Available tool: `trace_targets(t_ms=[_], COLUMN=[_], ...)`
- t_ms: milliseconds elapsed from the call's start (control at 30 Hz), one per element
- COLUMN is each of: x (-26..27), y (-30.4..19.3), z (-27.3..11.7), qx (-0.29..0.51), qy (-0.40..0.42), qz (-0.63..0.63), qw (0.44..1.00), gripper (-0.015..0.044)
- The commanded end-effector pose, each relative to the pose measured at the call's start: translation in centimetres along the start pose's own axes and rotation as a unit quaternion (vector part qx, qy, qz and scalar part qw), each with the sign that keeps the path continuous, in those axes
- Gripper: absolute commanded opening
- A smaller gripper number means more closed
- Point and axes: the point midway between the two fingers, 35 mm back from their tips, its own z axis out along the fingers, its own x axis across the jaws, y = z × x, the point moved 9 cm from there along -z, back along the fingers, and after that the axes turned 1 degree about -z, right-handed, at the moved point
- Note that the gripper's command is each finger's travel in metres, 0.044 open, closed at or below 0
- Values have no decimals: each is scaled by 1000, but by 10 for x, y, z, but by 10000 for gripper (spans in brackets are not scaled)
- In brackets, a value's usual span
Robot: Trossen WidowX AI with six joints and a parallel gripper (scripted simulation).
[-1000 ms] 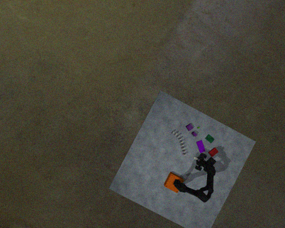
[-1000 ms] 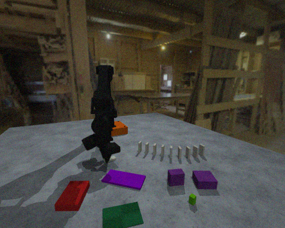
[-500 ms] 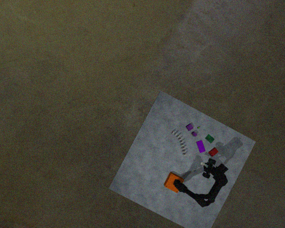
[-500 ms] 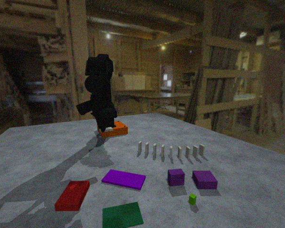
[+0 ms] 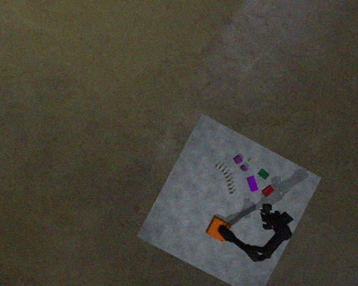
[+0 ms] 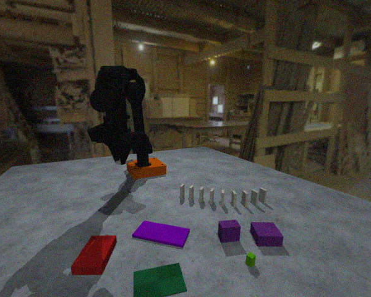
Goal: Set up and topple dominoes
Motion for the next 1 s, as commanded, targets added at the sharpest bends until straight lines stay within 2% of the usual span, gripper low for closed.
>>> trace_targets(t_ms=[0,200,467,967], x=[-38,-75,-101,-102], y=[20,35,42,43], z=[-1,-1,-1,-1], qx=[-1,-1,3,3], qy=[-2,-5,-5,-5], qz=[-234,-448,-593,-598], qw=[972,894,805,802], gripper=[107,107,107,107])
